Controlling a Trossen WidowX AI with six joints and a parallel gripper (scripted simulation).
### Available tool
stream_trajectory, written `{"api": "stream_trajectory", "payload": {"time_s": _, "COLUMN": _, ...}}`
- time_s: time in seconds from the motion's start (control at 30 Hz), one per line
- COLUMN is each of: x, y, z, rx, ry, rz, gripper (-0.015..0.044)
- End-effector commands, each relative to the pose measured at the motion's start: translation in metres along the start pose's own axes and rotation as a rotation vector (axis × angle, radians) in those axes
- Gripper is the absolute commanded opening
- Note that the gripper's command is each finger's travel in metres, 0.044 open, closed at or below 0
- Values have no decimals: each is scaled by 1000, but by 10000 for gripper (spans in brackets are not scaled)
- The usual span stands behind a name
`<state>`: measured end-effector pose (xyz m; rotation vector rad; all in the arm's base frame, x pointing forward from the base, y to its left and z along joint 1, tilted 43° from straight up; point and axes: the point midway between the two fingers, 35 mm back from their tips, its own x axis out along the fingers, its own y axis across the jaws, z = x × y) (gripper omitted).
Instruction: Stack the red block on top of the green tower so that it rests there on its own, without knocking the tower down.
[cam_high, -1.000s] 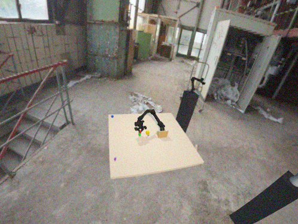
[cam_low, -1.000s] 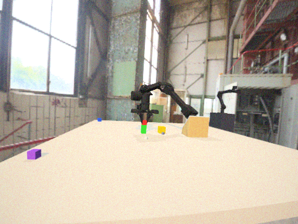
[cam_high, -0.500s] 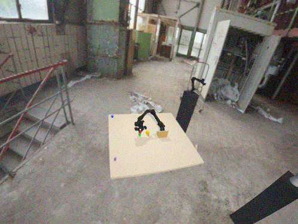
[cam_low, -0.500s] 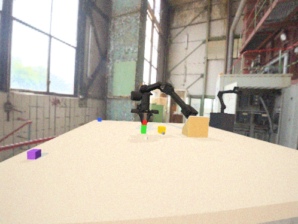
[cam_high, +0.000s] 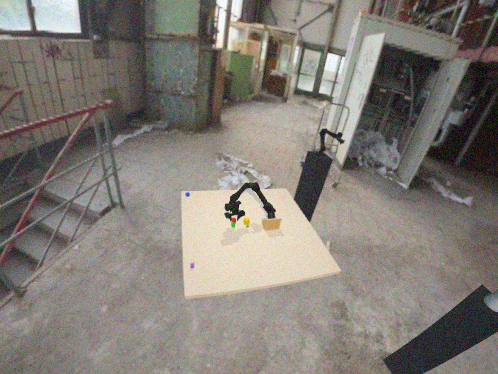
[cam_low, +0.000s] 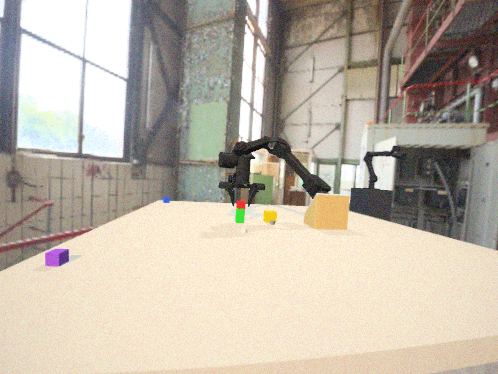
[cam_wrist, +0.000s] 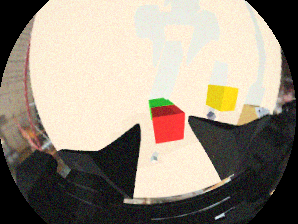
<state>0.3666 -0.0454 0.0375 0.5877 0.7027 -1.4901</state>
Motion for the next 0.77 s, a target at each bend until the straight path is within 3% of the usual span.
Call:
{"api": "stream_trajectory", "payload": {"time_s": 0.0, "x": 0, "y": 0, "z": 0, "rx": -1, "ry": 0, "rz": 0, "gripper": 394}}
{"api": "stream_trajectory", "payload": {"time_s": 0.07, "x": 0, "y": 0, "z": 0, "rx": -1, "ry": 0, "rz": 0, "gripper": 440}}
{"api": "stream_trajectory", "payload": {"time_s": 0.73, "x": 0, "y": 0, "z": 0, "rx": -1, "ry": 0, "rz": 0, "gripper": 440}}
